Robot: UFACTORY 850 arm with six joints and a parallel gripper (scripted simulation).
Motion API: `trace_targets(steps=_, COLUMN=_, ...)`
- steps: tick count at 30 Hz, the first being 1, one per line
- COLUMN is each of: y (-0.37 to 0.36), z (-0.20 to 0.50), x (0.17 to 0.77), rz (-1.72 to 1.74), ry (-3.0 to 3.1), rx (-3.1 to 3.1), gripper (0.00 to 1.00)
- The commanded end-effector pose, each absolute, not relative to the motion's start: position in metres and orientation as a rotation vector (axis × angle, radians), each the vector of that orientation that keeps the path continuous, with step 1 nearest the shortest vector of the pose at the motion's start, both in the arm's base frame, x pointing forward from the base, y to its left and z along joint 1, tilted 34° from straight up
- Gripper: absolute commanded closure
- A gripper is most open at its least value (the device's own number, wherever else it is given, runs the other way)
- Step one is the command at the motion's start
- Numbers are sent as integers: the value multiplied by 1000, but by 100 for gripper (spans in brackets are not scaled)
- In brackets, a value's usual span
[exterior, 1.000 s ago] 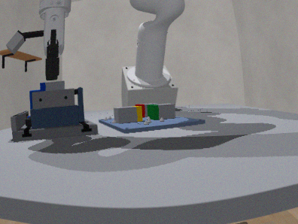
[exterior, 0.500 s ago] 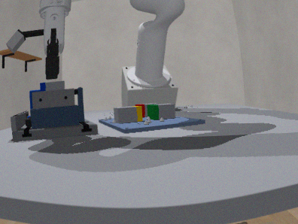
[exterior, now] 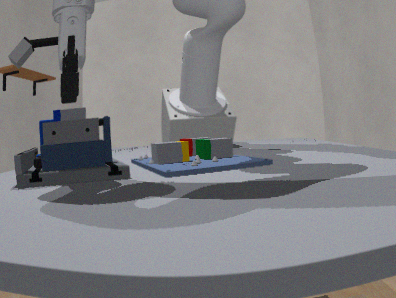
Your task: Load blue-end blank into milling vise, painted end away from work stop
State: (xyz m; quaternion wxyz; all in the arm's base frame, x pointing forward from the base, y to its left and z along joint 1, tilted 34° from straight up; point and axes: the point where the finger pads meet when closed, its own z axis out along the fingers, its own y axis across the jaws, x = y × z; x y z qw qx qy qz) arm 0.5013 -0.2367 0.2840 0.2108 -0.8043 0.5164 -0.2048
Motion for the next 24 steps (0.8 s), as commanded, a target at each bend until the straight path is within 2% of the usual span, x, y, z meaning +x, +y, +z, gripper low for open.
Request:
trace_targets(steps=1, y=-239, z=299, x=492, rz=-573, ry=1435, rx=-2235, gripper=0)
trace_targets(steps=8, y=-245, z=334, x=469, rz=-573, ry=1435, rx=-2235, gripper=0)
trace_targets(steps=24, y=-249, z=362, x=451, rz=-573, ry=1435, rx=-2236, gripper=0)
